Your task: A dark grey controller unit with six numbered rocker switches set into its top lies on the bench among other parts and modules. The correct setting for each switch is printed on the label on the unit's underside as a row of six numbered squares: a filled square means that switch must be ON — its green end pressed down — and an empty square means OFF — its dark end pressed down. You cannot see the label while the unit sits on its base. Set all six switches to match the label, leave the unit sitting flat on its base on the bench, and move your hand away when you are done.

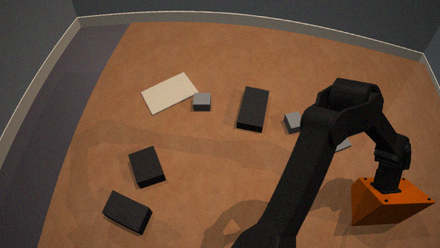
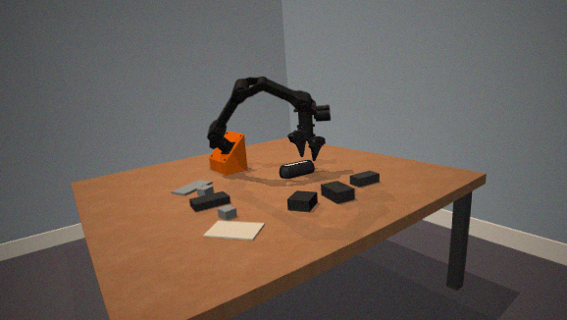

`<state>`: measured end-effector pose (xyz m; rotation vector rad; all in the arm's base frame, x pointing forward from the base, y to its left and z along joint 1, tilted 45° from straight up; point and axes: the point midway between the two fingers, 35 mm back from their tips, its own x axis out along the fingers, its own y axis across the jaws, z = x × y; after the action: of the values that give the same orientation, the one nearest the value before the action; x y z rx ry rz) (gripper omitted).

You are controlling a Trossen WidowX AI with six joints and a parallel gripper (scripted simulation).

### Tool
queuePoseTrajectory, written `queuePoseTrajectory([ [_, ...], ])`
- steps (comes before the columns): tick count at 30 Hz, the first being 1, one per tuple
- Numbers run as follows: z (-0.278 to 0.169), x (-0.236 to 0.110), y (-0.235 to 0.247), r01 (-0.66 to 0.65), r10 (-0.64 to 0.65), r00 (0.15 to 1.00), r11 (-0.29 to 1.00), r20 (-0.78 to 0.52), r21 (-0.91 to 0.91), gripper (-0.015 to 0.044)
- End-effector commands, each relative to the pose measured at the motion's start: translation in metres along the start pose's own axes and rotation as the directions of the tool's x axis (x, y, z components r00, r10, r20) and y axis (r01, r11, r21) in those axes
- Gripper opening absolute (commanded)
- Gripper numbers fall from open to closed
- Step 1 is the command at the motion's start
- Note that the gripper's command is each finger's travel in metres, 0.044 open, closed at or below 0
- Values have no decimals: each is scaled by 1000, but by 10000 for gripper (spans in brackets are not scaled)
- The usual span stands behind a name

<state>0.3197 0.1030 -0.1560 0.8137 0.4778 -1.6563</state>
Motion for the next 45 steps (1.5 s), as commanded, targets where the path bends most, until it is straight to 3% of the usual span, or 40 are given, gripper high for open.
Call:
queuePoseTrajectory([
  [1, 1, 7, 0, -2, 2, 1000, 1000, 4, -4, 440],
  [21, 2, 36, -1, -2, 2, 1000, 1000, 6, -3, 440],
  [26, 2, 36, -1, -2, 2, 1000, 1000, 6, -3, 327],
  [45, 3, 33, -1, -2, 2, 1000, 1000, 6, -3, 336],
])
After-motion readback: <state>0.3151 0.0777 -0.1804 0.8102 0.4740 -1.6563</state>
